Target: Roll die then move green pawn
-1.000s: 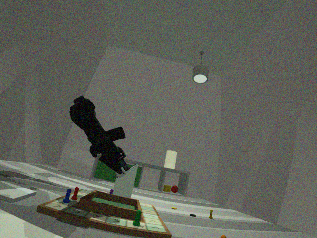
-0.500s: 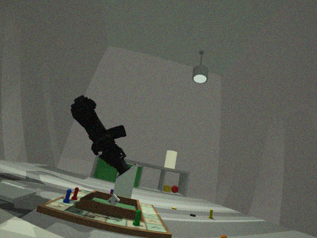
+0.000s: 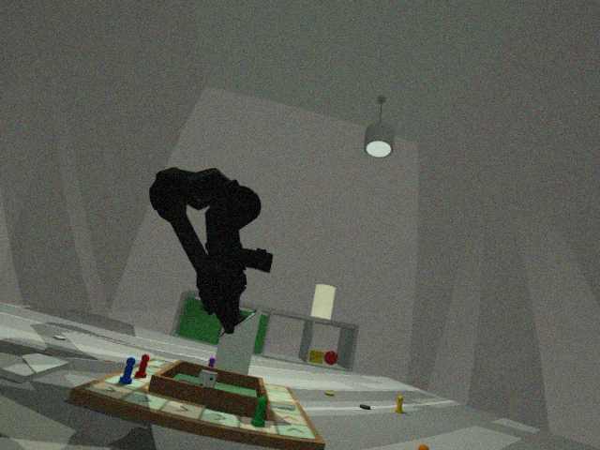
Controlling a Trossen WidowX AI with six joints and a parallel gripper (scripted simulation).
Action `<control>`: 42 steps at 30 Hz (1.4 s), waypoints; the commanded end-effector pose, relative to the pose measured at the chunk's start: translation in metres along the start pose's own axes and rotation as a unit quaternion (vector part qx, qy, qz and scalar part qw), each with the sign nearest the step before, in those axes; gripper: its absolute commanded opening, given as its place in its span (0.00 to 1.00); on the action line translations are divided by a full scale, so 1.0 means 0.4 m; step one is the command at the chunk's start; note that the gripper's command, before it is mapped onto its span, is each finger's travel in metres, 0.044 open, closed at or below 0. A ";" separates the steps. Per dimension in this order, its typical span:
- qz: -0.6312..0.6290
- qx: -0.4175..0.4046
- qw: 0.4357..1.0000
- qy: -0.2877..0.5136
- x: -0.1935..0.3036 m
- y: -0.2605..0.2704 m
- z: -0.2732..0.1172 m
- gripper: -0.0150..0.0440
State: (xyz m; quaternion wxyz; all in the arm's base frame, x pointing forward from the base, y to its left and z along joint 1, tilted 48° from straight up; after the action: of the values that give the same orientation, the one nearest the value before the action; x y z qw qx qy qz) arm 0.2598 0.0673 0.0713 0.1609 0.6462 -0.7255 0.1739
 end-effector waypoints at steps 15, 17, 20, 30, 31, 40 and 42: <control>0.311 0.104 0.938 0.110 -0.095 -0.076 0.033 0.64; 0.404 0.118 0.902 0.100 -0.112 -0.101 0.038 0.59; 0.536 0.136 0.829 0.081 -0.140 -0.135 0.049 0.59; 0.814 0.173 0.554 0.020 -0.216 -0.230 0.094 0.59; 0.830 0.174 0.530 0.015 -0.220 -0.236 0.098 0.59; 0.899 0.180 0.399 -0.013 -0.228 -0.268 0.109 0.59; 0.899 0.180 0.399 -0.013 -0.228 -0.268 0.109 0.59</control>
State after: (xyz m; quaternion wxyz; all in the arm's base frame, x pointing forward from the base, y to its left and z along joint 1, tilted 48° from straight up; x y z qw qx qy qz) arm 0.3512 0.1134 0.0086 -0.1208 -0.1527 -0.9089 0.3689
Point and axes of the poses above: the point midway between the two fingers, 35 mm back from their tips, its own z axis out along the fingers, its own y axis across the jaws, x = y × z, the point moved 4 cm from there along -z, back along the fingers, and after that the axes turned 10 degrees about z, right-handed, at the moved point
